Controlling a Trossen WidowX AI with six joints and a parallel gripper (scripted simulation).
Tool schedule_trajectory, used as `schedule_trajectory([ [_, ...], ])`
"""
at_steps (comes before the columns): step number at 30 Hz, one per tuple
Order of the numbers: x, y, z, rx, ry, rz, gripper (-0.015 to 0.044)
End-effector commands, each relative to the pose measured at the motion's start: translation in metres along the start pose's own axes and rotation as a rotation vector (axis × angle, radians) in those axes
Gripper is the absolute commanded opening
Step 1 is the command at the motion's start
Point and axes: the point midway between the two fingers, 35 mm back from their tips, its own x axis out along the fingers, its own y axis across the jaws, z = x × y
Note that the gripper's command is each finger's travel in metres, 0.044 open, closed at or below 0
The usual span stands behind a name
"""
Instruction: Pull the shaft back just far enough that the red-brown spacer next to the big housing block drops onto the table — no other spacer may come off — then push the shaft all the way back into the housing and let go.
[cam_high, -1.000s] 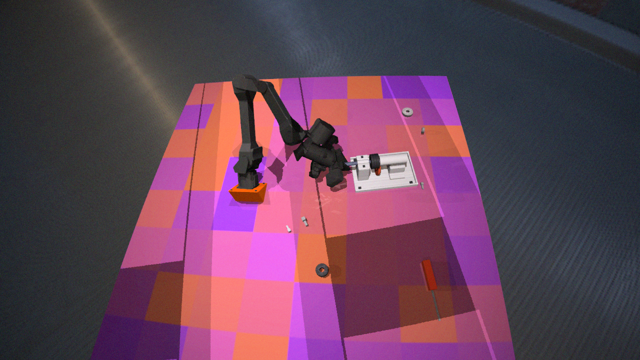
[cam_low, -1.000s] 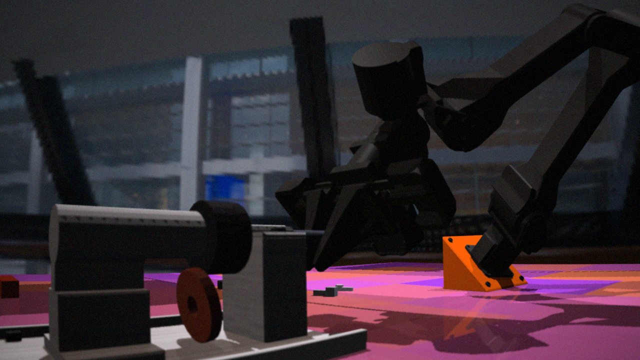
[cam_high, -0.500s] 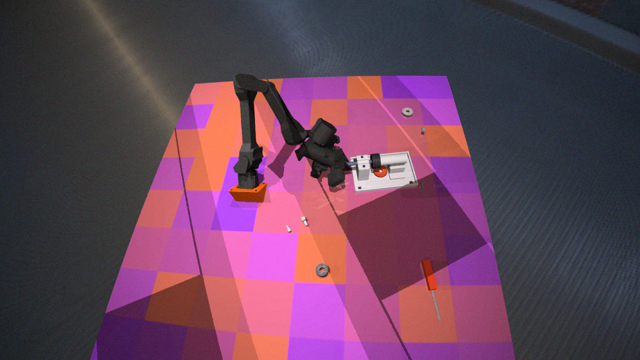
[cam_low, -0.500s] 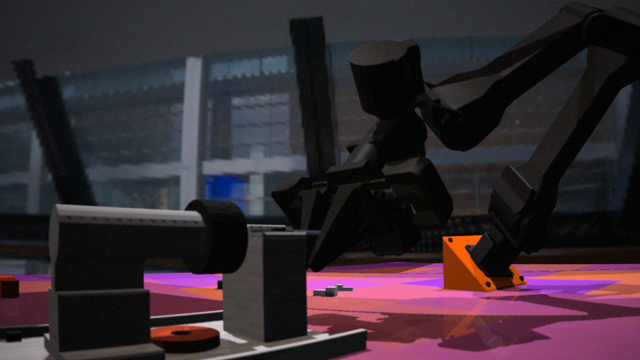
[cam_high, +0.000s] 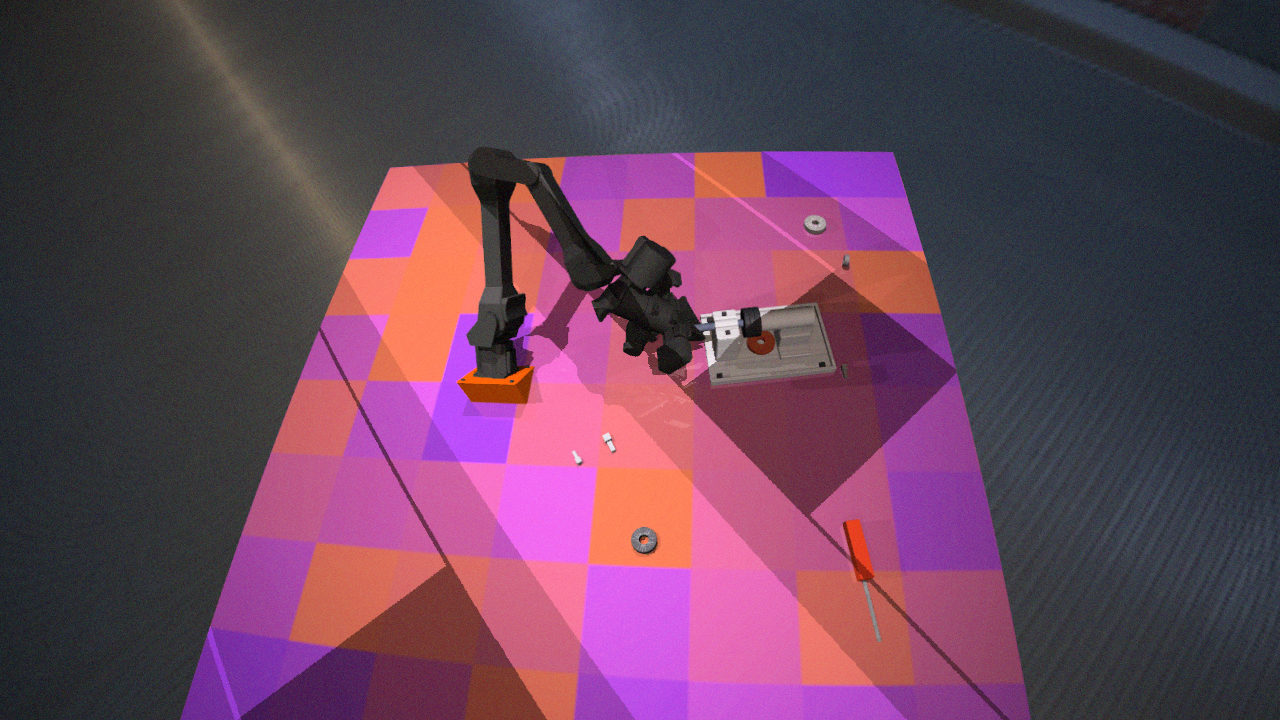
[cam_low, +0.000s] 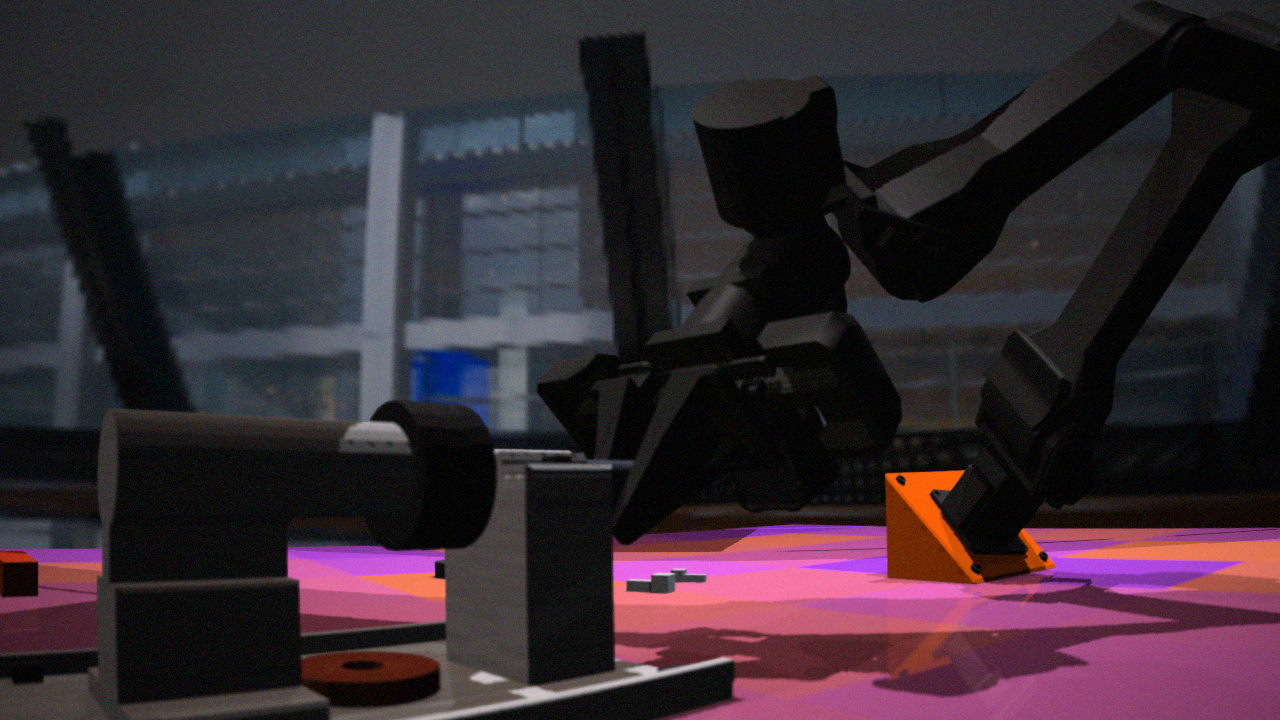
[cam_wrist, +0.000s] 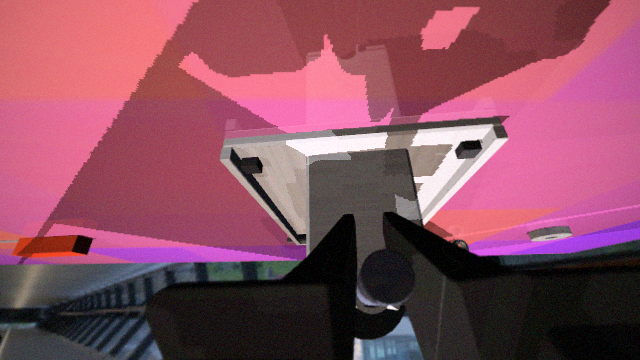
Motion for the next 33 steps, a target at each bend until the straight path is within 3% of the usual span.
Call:
schedule_trajectory([
  [1, 0.0026, -0.0014, -0.0044, -0.005, 0.005, 0.000, 0.0000],
  [33, 0.0090, -0.0018, -0.0109, -0.005, 0.005, -0.001, 0.0000],
])
